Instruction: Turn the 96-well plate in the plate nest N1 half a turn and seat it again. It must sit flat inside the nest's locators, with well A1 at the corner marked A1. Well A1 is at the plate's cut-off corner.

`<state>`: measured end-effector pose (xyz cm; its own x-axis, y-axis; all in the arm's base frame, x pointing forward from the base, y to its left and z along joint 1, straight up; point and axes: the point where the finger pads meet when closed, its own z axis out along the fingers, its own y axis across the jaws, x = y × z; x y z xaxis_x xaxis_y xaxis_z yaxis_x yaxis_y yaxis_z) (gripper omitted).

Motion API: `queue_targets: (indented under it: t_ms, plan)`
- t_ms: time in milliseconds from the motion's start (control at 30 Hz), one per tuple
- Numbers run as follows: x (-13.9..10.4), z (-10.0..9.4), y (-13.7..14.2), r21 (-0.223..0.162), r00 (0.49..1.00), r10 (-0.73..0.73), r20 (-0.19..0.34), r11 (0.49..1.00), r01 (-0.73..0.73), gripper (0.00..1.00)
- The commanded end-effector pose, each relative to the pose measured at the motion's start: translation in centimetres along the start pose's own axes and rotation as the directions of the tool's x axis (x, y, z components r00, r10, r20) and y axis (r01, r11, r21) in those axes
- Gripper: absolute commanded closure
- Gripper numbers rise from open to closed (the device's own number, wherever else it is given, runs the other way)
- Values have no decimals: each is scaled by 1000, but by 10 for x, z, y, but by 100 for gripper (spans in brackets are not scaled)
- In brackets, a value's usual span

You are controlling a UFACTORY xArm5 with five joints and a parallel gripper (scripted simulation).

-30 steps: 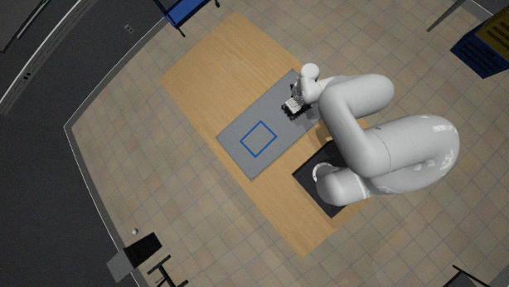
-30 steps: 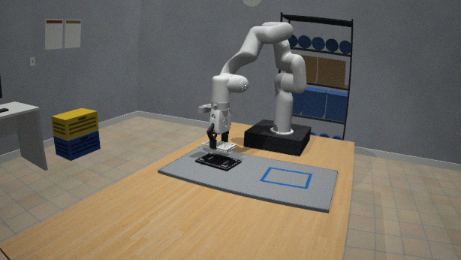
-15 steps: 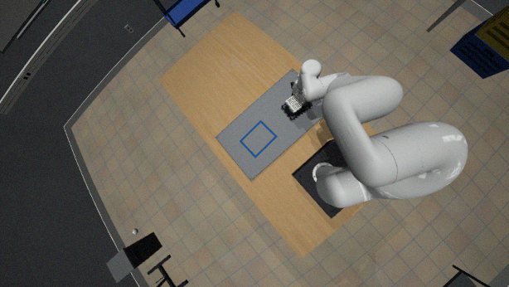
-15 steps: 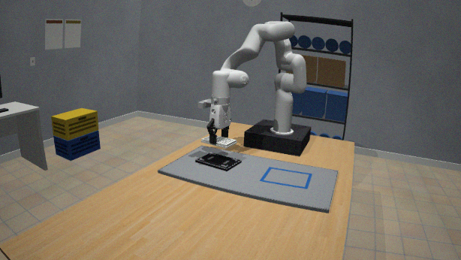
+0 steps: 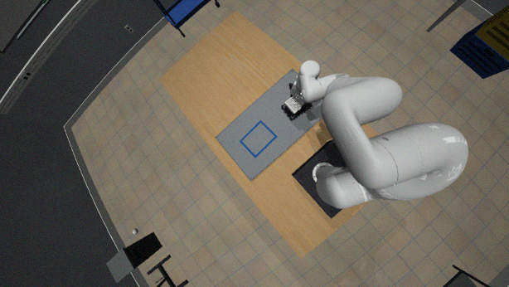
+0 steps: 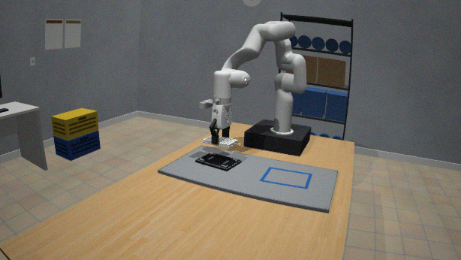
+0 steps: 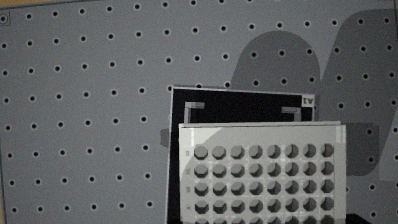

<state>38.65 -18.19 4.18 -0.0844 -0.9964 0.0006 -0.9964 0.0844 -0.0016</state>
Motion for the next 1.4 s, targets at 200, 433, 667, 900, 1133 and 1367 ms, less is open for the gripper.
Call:
queue_targets:
  t_ms: [200,433,667,900,1133,1367]
  plan:
    - [-33,0,-1,4,995,-99,-1,995,99,100]
    - [-50,1,0,4,995,-99,-1,995,99,100]
    - [-73,2,0,4,995,-99,-1,995,99,100]
    - [-90,2,0,3,995,-99,-2,995,99,100]
    - [-113,3,1,3,995,-99,-1,995,99,100]
    - [-137,4,1,3,995,-99,-1,995,99,100]
